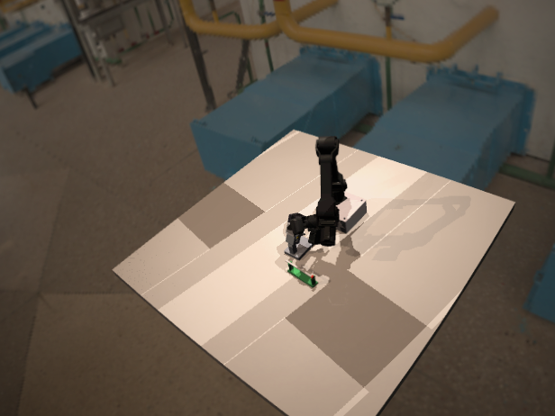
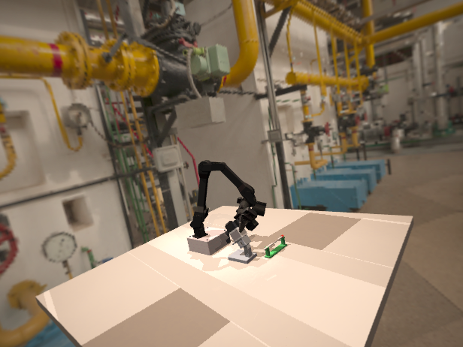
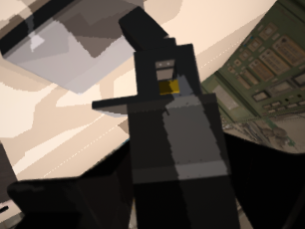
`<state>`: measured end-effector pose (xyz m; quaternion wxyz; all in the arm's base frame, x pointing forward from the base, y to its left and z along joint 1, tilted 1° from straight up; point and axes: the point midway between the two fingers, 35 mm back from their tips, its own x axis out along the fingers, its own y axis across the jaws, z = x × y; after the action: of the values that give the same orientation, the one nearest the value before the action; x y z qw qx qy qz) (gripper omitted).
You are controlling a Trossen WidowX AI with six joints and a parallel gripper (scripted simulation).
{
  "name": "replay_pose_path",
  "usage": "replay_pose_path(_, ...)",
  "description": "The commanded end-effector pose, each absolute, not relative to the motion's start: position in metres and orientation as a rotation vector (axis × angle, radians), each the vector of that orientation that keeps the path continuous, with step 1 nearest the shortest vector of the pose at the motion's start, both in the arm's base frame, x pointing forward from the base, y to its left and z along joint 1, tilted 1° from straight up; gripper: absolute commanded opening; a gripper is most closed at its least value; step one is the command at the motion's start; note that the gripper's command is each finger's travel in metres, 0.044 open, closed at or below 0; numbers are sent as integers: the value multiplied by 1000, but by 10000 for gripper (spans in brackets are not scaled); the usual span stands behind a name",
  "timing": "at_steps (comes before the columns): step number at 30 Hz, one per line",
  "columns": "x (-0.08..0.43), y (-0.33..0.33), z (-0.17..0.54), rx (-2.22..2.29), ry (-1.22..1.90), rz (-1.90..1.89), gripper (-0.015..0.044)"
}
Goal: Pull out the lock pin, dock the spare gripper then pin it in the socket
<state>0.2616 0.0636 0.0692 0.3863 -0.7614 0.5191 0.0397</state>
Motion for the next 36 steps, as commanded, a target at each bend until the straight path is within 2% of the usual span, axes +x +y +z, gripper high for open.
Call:
replay_pose_path(1,262,64,69,-1937,1321,101,236)
replay_pose_path(9,262,64,69,-1937,1321,101,440)
replay_pose_path(36,233,55,117,-1983,1325,108,440)
